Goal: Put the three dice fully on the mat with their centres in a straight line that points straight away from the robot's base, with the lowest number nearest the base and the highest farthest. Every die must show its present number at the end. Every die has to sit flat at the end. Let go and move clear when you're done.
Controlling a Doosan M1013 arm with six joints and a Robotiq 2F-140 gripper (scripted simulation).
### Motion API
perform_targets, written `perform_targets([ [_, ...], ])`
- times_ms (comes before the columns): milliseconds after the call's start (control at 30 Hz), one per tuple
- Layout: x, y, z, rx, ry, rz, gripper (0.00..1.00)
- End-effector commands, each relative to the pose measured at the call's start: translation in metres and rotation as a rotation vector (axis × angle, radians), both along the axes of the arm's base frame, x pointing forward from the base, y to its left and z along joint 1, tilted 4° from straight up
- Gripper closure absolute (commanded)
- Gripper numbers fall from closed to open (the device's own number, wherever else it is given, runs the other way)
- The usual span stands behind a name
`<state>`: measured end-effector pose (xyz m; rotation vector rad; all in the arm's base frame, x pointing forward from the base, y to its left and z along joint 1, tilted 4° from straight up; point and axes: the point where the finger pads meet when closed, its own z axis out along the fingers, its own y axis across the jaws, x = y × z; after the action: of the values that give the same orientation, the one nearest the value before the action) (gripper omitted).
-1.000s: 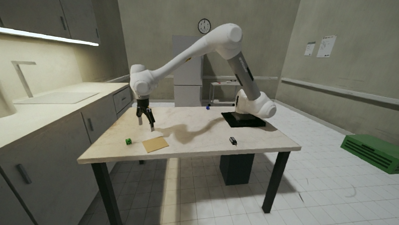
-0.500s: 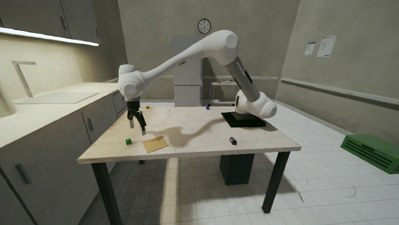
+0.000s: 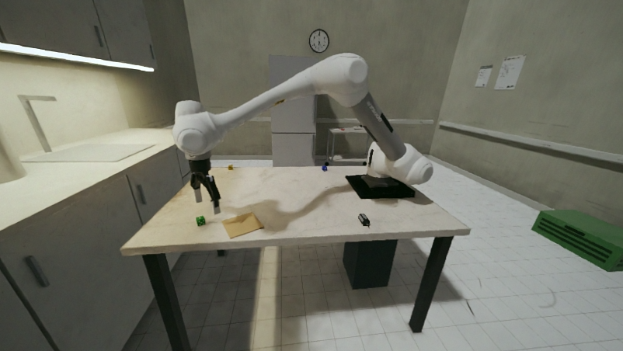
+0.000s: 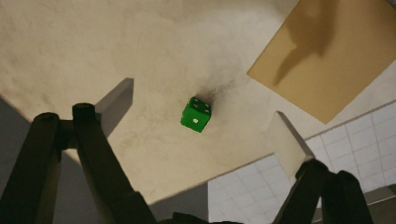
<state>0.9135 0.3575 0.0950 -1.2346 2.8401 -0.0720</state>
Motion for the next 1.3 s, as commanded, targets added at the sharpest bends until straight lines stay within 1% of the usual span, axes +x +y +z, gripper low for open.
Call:
perform_targets([
  [0,0.0029,0.0029,0.0018,0.001,-0.002,0.0,0.0],
  [467,0.0085,0.0087,0.002,0.001,-0.002,0.0,0.0],
  [1267,0.009,0.0092,0.002,0.001,-0.002,0.0,0.0],
])
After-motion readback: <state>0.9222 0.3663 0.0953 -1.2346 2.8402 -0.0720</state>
